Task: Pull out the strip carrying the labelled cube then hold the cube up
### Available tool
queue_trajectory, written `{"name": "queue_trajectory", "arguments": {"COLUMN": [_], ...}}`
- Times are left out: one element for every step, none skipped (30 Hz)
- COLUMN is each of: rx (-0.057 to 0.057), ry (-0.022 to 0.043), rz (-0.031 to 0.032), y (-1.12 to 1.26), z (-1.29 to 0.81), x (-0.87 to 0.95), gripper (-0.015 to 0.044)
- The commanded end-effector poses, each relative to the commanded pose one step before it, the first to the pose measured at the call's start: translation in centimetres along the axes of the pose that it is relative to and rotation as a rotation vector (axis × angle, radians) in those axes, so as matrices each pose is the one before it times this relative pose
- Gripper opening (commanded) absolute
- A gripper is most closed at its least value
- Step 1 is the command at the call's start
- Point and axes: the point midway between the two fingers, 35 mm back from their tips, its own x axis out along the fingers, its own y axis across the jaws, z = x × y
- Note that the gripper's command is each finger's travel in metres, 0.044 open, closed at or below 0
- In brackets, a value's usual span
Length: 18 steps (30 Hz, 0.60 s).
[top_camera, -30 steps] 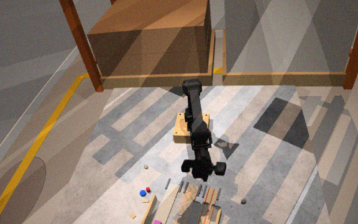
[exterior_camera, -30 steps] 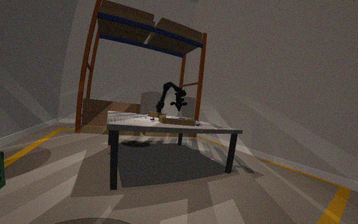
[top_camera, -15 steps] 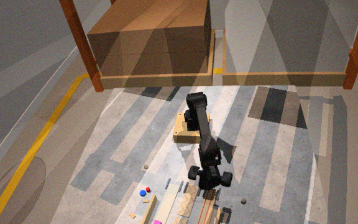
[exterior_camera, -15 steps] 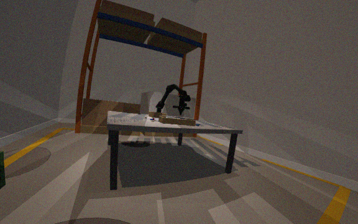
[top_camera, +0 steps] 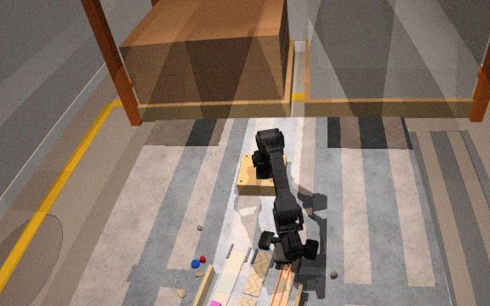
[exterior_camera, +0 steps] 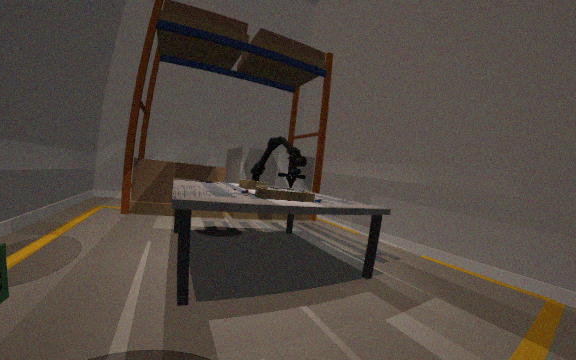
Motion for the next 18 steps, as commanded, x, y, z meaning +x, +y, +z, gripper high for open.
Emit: {"name": "queue_trajectory", "arguments": {"rx": [0.0042, 0.0000, 0.0000, 0.0000, 0.0000, 0.0000, 0.0000, 0.0000, 0.0000, 0.0000, 0.0000, 0.0000, 0.0000, 0.0000, 0.0000, 0.0000, 0.0000, 0.0000], "ry": [0.00682, 0.00001, 0.00001, 0.00002, 0.00002, 0.00002, 0.00002, 0.00002, 0.00002, 0.00002, 0.00002, 0.00002, 0.00002, 0.00002, 0.00002, 0.00002, 0.00002, 0.00002], "rz": [-0.00847, 0.00001, 0.00001, 0.00001, 0.00001, 0.00001, 0.00001, 0.00001, 0.00001, 0.00001, 0.00000, 0.00000, 0.00000, 0.00000, 0.00000, 0.00000, 0.00000, 0.00000], "y": [-0.127, 0.005, 0.004, 0.004, 0.004, 0.003, 0.003, 0.002, 0.002, 0.001, 0.000, 0.000, -0.001, -0.002, -0.003, -0.003, -0.005, -0.005], "z": [-0.126, -0.006, -0.007, -0.008, -0.008, -0.009, -0.010, -0.010, -0.011, -0.011, -0.011, -0.012, -0.011, -0.012, -0.011, -0.012, -0.011, -0.012], "x": [1.140, 0.165, 0.165, 0.165, 0.165, 0.165, 0.164, 0.164, 0.164, 0.164, 0.164, 0.164, 0.163, 0.163, 0.163, 0.163, 0.162, 0.162], "gripper": [0.0000, 0.0000, 0.0000, 0.0000, 0.0000, 0.0000, 0.0000, 0.0000, 0.0000, 0.0000, 0.0000, 0.0000, 0.0000, 0.0000, 0.0000, 0.0000, 0.0000, 0.0000]}}
